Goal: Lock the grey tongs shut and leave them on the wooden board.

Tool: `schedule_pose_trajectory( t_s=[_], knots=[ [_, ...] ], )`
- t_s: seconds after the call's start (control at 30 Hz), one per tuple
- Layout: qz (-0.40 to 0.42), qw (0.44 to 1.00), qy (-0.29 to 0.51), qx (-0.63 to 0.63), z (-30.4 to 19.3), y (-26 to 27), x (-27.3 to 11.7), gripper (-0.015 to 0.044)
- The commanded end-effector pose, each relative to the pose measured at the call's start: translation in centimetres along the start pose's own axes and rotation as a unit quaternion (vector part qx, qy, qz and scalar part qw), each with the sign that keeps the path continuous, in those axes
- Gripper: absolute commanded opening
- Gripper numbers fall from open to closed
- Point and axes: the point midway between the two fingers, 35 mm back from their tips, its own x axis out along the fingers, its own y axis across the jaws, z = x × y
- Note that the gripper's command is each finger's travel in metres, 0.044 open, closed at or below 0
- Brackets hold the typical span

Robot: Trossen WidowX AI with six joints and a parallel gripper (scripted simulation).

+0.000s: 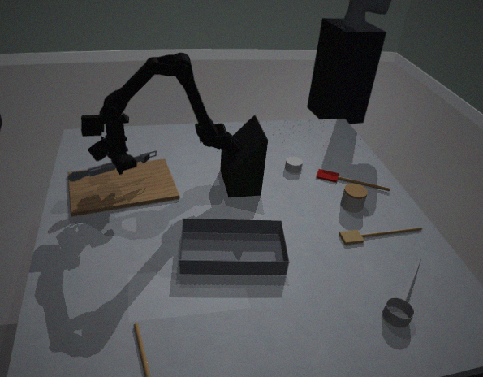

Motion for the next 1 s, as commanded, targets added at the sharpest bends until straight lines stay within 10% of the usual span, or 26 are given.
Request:
schedule_pose_trajectory(
  t_s=[0.0, 0.3, 0.97],
  knots=[
    [-0.002, 1.0, 0.0, 0.001, -0.12, -0.01, 0.58, -0.015],
    [-0.002, 1.0, 0.0, 0.001, -0.21, 0.03, 1.28, -0.015],
    [0.001, 1.0, 0.001, -0.001, -0.21, 0.1, 1.26, 0.0375]
  ],
)
